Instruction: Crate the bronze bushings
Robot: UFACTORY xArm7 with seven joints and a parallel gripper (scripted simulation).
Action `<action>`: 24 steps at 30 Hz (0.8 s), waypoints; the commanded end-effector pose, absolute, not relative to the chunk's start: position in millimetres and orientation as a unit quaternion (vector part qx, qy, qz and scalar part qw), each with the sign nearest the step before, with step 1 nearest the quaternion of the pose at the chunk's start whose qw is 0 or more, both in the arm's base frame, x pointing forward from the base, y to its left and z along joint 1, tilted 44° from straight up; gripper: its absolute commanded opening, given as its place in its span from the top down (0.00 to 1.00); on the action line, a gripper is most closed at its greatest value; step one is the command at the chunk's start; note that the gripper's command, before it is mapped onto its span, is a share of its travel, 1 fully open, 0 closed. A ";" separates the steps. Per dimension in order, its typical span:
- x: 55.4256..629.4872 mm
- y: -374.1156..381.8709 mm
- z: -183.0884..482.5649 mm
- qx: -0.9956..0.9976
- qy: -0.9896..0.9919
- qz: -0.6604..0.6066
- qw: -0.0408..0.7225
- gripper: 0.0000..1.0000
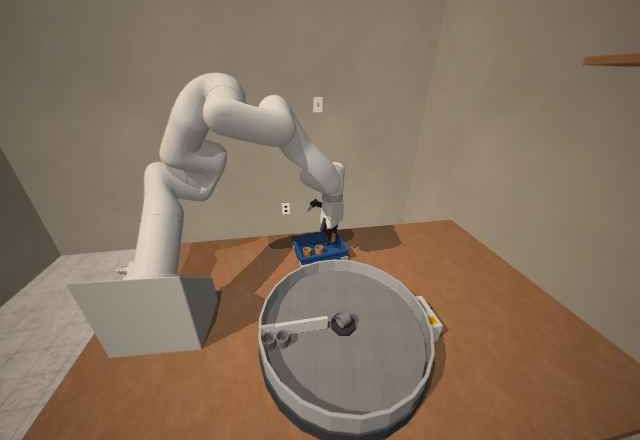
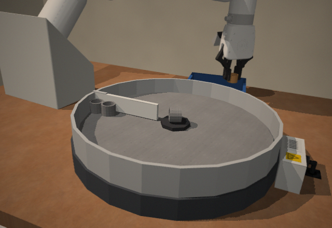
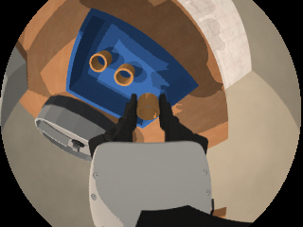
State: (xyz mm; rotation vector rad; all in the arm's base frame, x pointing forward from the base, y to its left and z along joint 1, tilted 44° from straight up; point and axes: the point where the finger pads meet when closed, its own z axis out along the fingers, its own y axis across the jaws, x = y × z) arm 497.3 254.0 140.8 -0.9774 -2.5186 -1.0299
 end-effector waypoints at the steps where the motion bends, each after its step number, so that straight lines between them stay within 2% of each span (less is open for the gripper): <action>1: 498.7 253.2 141.8 -0.336 -0.864 -0.354 0.123 1.00; 24: 499.2 267.5 126.8 -0.336 -0.864 -0.354 0.123 1.00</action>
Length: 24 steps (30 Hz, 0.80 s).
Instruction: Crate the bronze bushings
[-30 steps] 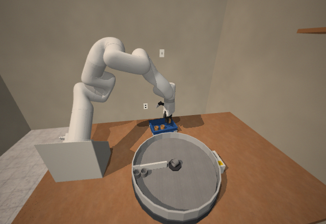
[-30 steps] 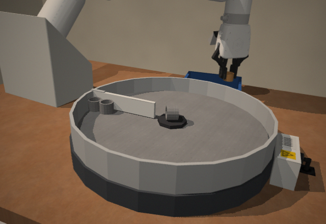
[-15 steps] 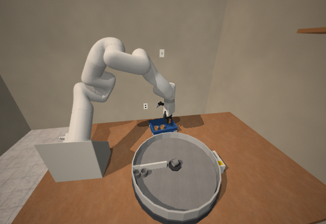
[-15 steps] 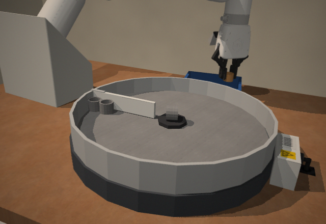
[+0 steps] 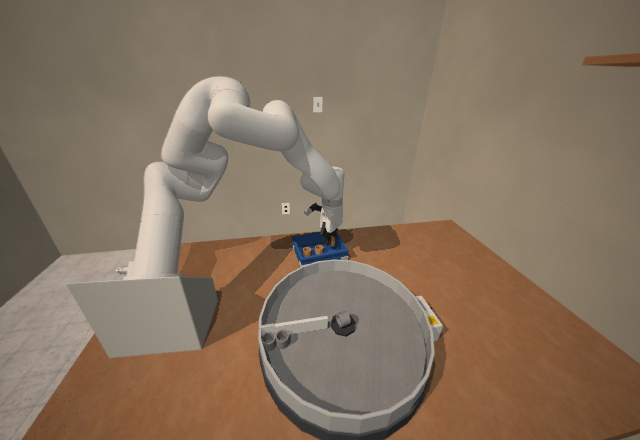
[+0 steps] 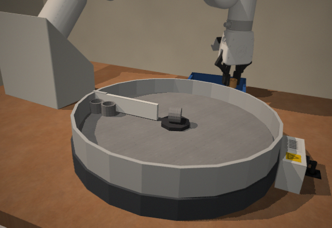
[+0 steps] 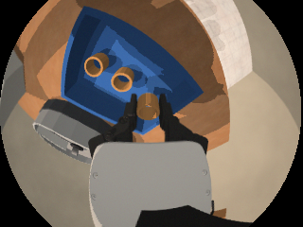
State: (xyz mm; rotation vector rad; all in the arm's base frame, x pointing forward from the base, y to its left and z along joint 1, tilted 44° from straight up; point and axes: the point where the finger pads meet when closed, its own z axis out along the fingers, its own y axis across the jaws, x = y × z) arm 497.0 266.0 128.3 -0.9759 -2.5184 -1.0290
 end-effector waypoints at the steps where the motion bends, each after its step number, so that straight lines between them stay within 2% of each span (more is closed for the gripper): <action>1: 499.2 268.7 125.5 -0.336 -0.864 -0.354 0.123 1.00; 24: 499.7 282.3 111.2 -0.336 -0.864 -0.354 0.123 1.00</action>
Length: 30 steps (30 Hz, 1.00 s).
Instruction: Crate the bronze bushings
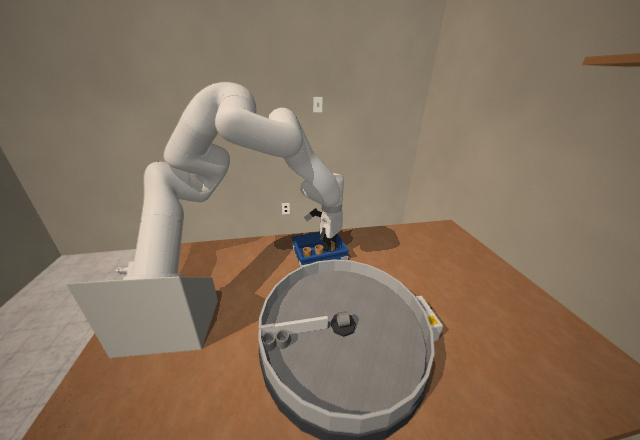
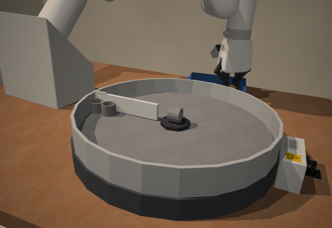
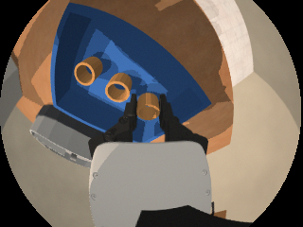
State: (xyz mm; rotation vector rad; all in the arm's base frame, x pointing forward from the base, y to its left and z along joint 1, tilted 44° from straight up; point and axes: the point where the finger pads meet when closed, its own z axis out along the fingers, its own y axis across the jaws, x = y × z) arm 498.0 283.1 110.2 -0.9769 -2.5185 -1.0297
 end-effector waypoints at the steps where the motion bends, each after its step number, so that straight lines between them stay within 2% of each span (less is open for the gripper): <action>1: 499.7 282.3 111.2 -0.336 -0.864 -0.354 0.123 1.00; 30: 499.9 284.9 108.6 -0.336 -0.864 -0.354 0.123 1.00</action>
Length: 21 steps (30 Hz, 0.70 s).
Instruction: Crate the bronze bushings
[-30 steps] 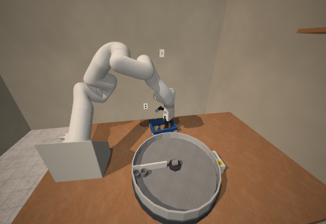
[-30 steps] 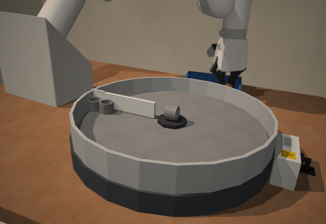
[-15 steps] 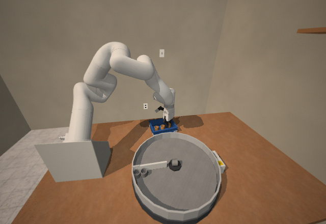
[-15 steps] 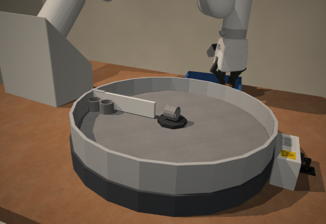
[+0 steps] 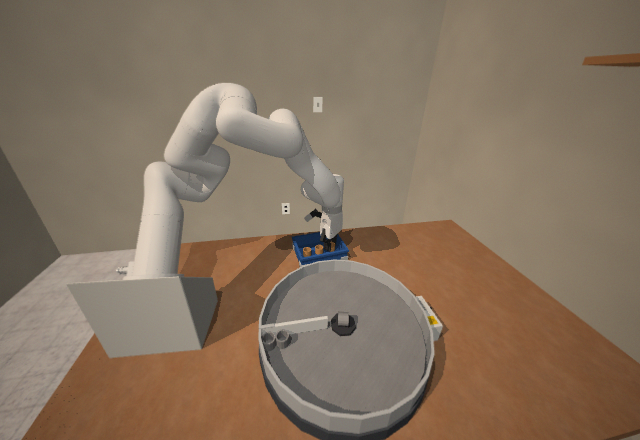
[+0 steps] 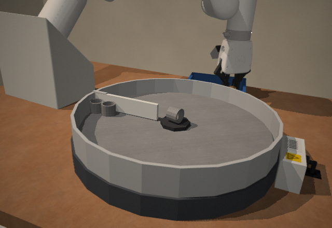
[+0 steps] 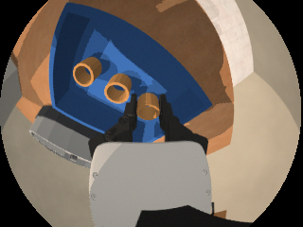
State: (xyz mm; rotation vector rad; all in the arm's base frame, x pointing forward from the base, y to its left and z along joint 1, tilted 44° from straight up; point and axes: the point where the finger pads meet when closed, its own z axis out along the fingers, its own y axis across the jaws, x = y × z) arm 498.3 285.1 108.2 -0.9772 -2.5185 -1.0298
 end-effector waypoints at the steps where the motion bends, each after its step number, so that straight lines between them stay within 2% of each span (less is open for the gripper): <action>1: 499.9 285.1 108.3 -0.336 -0.864 -0.354 0.123 1.00; 21: 500.0 286.4 107.0 -0.336 -0.864 -0.354 0.123 1.00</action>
